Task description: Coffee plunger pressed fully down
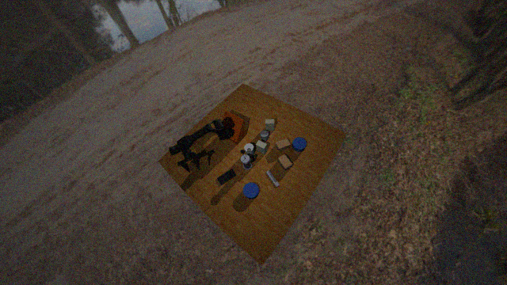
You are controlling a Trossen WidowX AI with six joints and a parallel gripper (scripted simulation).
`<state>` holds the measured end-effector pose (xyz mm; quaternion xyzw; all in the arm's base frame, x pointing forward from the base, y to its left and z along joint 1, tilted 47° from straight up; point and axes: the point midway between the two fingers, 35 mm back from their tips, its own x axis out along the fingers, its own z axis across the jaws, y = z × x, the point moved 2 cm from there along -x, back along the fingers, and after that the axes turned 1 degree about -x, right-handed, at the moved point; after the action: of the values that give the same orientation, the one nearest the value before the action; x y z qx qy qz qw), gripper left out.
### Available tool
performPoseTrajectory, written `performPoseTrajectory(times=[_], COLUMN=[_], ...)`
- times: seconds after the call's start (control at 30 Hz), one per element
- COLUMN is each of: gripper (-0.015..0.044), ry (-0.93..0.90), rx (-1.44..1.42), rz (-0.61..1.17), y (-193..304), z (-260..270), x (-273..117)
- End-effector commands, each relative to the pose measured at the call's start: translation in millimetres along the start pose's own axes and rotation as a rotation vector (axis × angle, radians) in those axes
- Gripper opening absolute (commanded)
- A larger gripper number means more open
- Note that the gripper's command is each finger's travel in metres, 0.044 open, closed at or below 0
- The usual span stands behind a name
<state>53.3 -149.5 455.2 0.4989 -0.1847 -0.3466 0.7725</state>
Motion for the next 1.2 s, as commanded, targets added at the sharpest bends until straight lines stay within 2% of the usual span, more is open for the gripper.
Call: performPoseTrajectory(times=[0.0, 0.2, 0.53, 0.87, 1.17], gripper=[0.0426, 0.044, 0.044, 0.044, 0.044], ry=[0.001, 0.055, 0.275, 0.524, 0.781], rx=[-0.001, -0.02, -0.172, -0.48, -0.828], rz=[-0.001, -0.013, -0.094, -0.175, -0.218], y=[-0.3, -7.1, -32.0, -53.0, -69.0], z=[0.0, -3.2, -33.6, -91.5, -167.6], x=[0.3, 11.1, 56.8, 97.0, 108.6])
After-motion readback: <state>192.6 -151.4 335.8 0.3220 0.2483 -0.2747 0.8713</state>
